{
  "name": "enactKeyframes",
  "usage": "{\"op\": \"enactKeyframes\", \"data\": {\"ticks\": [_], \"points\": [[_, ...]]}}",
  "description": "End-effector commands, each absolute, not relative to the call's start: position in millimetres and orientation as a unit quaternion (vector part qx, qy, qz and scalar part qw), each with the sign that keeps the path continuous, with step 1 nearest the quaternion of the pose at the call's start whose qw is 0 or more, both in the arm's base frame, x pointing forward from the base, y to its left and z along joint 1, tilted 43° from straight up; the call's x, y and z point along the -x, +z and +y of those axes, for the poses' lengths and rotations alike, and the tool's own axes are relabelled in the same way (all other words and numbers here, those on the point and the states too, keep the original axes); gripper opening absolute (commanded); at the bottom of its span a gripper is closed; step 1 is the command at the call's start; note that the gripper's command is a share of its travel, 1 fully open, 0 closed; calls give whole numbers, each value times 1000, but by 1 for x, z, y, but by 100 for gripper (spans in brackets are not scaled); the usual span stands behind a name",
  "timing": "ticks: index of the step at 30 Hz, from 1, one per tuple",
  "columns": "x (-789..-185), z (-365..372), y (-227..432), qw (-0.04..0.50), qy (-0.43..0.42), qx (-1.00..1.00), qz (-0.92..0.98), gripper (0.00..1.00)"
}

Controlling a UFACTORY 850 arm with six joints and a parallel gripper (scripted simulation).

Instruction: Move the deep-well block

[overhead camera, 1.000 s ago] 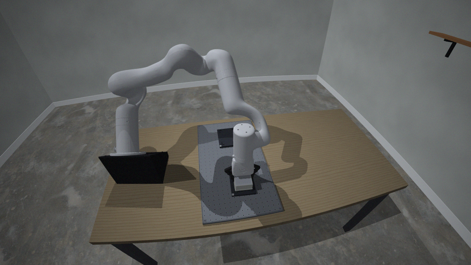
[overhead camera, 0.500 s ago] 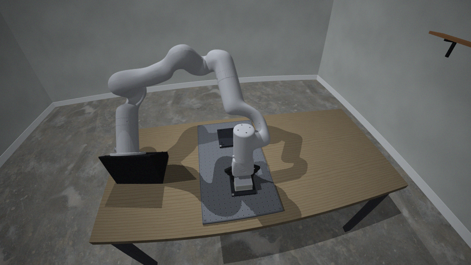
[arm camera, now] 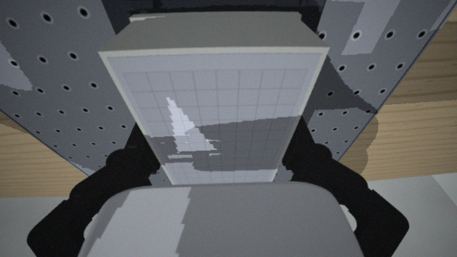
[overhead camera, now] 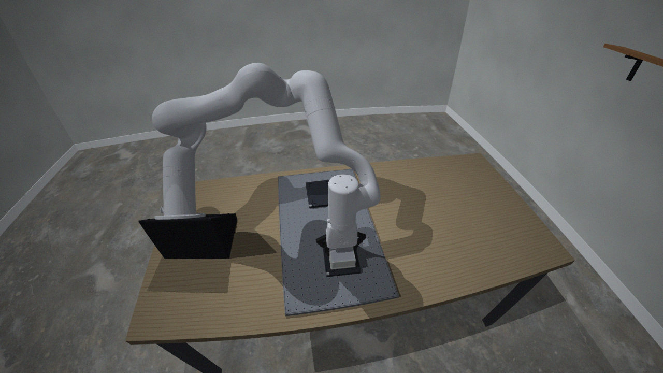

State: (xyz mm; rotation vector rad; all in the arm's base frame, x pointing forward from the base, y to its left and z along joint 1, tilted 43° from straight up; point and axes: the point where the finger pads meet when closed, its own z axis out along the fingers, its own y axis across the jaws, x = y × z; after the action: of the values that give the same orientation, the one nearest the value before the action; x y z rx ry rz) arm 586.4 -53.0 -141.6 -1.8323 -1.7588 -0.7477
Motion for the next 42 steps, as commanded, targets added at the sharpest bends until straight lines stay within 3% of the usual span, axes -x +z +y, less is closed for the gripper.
{"op": "enactKeyframes", "data": {"ticks": [1, 31, 32, 42], "points": [[-587, -53, -142, 244, -274, 671, -644, 0], [-588, -51, -144, 244, -274, 671, -644, 0], [-588, -50, -145, 244, -274, 671, -644, 100], [-588, -50, -145, 244, -274, 671, -644, 100]]}}
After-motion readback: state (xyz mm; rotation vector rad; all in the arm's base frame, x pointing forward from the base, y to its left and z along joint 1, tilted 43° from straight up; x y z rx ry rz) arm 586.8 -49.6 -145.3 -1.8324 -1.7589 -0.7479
